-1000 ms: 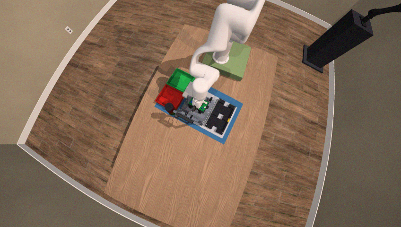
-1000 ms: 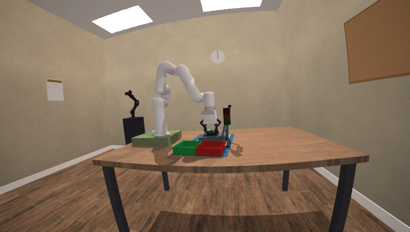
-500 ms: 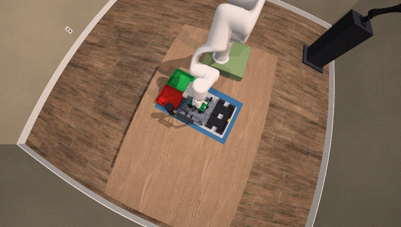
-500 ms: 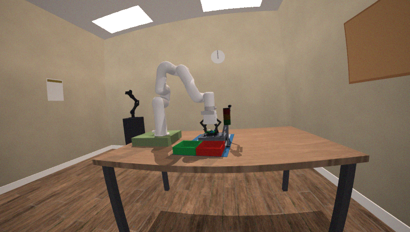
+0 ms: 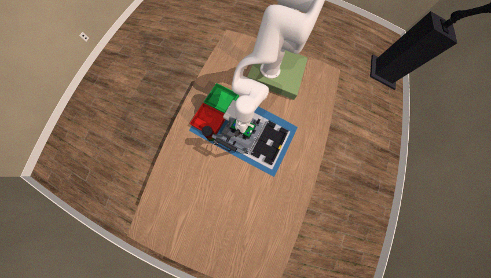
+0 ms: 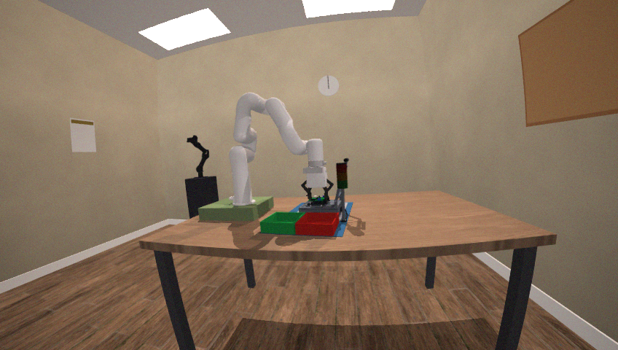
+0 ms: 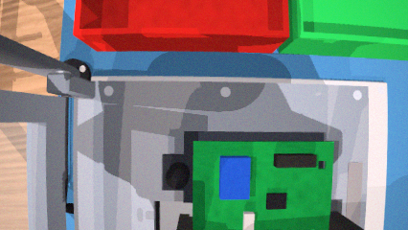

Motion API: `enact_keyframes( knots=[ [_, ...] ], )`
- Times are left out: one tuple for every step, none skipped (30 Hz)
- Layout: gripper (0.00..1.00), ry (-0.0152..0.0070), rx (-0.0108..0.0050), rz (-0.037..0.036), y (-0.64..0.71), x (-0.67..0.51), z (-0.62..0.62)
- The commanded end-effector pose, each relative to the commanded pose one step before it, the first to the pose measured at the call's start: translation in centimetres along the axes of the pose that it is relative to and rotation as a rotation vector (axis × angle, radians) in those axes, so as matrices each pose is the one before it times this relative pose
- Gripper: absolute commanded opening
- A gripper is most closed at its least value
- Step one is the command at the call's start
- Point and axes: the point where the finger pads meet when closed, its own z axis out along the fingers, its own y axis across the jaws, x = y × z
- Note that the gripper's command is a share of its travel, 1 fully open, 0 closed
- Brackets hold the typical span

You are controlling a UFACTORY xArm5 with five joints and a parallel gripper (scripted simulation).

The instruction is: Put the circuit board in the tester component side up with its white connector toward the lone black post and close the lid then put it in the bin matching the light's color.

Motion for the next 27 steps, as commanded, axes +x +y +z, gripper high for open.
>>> enact_keyframes(
  knots=[
    [0.79, -0.00028, 0.00363, 0.00002, -0.136, -0.009, -0.113],
    [0.79, 0.0, 0.0, 0.0, 0.0, 0.0, 0.0],
    [0.79, 0.0, 0.0, 0.0, 0.0, 0.0, 0.0],
    [0.79, 0.0, 0.0, 0.0, 0.0, 0.0, 0.0],
    [0.79, 0.0, 0.0, 0.0, 0.0, 0.0, 0.0],
    [0.79, 0.0, 0.0, 0.0, 0.0, 0.0, 0.0],
    [0.79, 0.0, 0.0, 0.0, 0.0, 0.0, 0.0],
    [0.79, 0.0, 0.0, 0.0, 0.0, 0.0, 0.001],
    [0.79, 0.0, 0.0, 0.0, 0.0, 0.0, 0.002],
    [0.79, 0.0, 0.0, 0.0, 0.0, 0.0, 0.0],
    [0.79, 0.0, 0.0, 0.0, 0.0, 0.0, 0.0],
    [0.79, 0.0, 0.0, 0.0, 0.0, 0.0, 0.004],
    [0.79, 0.0, 0.0, 0.0, 0.0, 0.0, 0.006],
    [0.79, 0.0, 0.0, 0.0, 0.0, 0.0, 0.008],
    [0.79, 0.0, 0.0, 0.0, 0.0, 0.0, 0.01],
    [0.79, 0.0, 0.0, 0.0, 0.0, 0.0, 0.012],
    [0.79, 0.0, 0.0, 0.0, 0.0, 0.0, 0.014],
    [0.79, 0.0, 0.0, 0.0, 0.0, 0.0, 0.016],
    [0.79, 0.0, 0.0, 0.0, 0.0, 0.0, 0.018],
    [0.79, 0.0, 0.0, 0.0, 0.0, 0.0, 0.019],
    [0.79, 0.0, 0.0, 0.0, 0.0, 0.0, 0.02],
    [0.79, 0.0, 0.0, 0.0, 0.0, 0.0, 0.021],
    [0.79, 0.0, 0.0, 0.0, 0.0, 0.0, 0.022],
    [0.79, 0.0, 0.0, 0.0, 0.0, 0.0, 0.022],
    [0.79, 0.0, 0.0, 0.0, 0.0, 0.0, 0.021],
    [0.79, 0.0, 0.0, 0.0, 0.0, 0.0, 0.02],
    [0.79, 0.0, 0.0, 0.0, 0.0, 0.0, 0.0]
  ],
)
